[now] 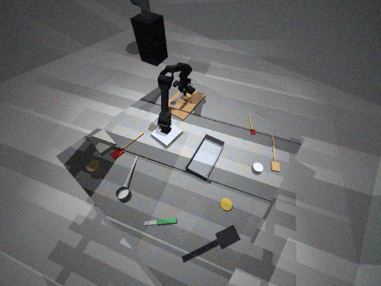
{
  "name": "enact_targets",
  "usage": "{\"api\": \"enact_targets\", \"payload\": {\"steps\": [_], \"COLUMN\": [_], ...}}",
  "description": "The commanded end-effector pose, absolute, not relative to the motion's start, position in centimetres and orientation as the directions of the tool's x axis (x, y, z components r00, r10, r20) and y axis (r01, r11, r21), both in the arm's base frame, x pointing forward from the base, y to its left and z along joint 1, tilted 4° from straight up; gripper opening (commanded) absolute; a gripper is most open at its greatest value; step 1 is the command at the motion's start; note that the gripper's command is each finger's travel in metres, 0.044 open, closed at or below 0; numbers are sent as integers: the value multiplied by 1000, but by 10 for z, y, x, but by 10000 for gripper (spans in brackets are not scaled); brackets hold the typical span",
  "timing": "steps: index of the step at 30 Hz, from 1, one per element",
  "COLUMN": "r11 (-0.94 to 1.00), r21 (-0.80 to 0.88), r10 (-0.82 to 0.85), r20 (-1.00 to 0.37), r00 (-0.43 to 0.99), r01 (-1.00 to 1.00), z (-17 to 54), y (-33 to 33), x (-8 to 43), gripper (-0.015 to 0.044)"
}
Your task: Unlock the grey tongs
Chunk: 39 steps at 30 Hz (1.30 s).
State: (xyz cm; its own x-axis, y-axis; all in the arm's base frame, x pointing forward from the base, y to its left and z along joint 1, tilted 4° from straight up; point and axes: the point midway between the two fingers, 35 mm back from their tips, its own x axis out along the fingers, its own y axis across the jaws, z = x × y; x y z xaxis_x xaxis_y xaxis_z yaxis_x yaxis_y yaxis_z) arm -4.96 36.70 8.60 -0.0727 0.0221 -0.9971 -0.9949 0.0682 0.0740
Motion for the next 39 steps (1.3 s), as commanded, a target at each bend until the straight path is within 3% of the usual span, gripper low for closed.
{"api": "enact_targets", "payload": {"steps": [1, 21, 39], "r11": [73, 73, 68], "r21": [77, 77, 74], "r10": [23, 22, 19], "r20": [-997, -997, -997], "r00": [-75, -75, -73], "r01": [-994, -994, -995], "z": [81, 54, 55], "y": [367, 363, 363], "x": [-51, -52, -52], "gripper": [-150, -150, 323]}}
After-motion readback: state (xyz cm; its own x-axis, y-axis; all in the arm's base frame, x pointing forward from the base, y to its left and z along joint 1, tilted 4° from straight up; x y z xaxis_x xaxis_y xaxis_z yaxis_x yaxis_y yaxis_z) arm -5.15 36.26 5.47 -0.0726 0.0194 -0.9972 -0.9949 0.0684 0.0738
